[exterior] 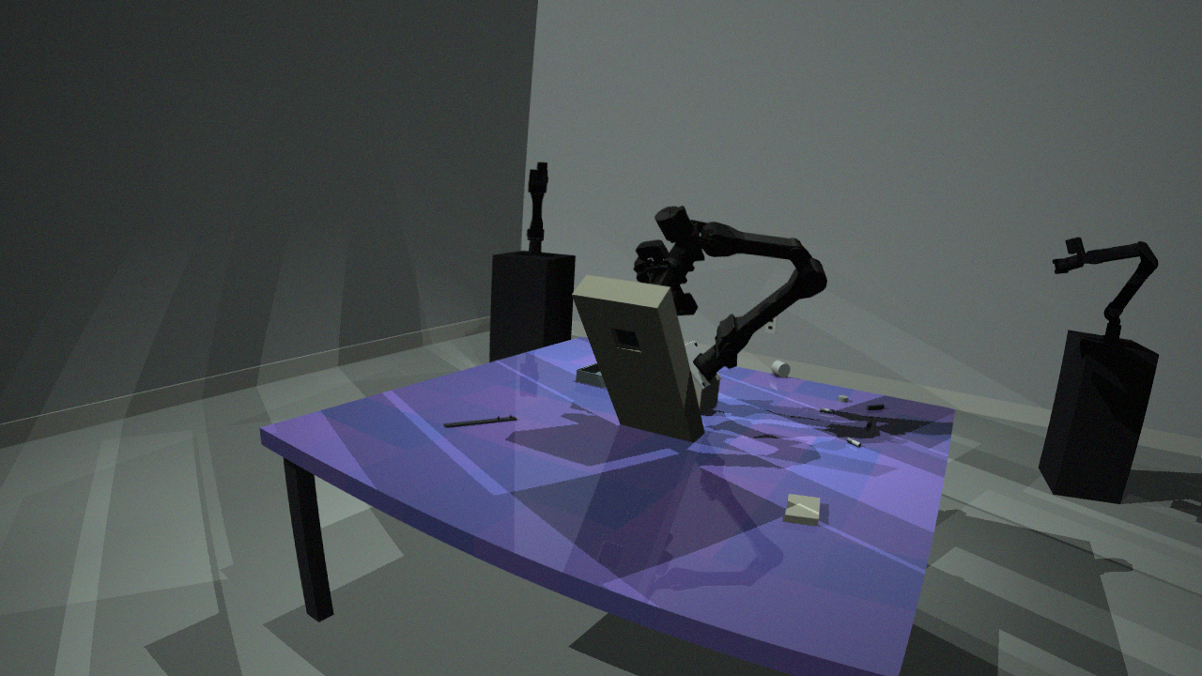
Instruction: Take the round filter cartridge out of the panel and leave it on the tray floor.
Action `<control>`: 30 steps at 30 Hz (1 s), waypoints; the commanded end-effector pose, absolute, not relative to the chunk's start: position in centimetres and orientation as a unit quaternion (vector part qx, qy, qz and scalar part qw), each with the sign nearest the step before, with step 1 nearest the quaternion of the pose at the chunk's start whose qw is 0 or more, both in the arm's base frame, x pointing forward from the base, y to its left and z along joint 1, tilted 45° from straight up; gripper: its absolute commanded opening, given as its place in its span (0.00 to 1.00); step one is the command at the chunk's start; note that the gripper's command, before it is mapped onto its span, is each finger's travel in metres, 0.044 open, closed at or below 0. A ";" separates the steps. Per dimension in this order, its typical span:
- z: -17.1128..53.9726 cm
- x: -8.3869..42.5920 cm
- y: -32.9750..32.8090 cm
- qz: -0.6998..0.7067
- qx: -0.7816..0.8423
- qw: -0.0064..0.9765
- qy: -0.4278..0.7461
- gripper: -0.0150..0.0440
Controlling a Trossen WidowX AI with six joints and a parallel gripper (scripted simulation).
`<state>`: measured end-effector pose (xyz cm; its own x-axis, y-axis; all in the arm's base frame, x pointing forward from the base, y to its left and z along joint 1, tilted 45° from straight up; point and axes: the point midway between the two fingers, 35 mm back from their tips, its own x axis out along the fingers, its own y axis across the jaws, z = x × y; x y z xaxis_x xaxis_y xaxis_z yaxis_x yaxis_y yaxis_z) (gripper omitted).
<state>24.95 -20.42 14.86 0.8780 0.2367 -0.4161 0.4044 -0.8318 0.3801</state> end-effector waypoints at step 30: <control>11.4 23.1 -16.6 -0.180 0.941 0.231 0.171 0.43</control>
<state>23.01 -16.43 11.27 0.8763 0.2402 -0.4176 0.4060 -0.8349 0.3717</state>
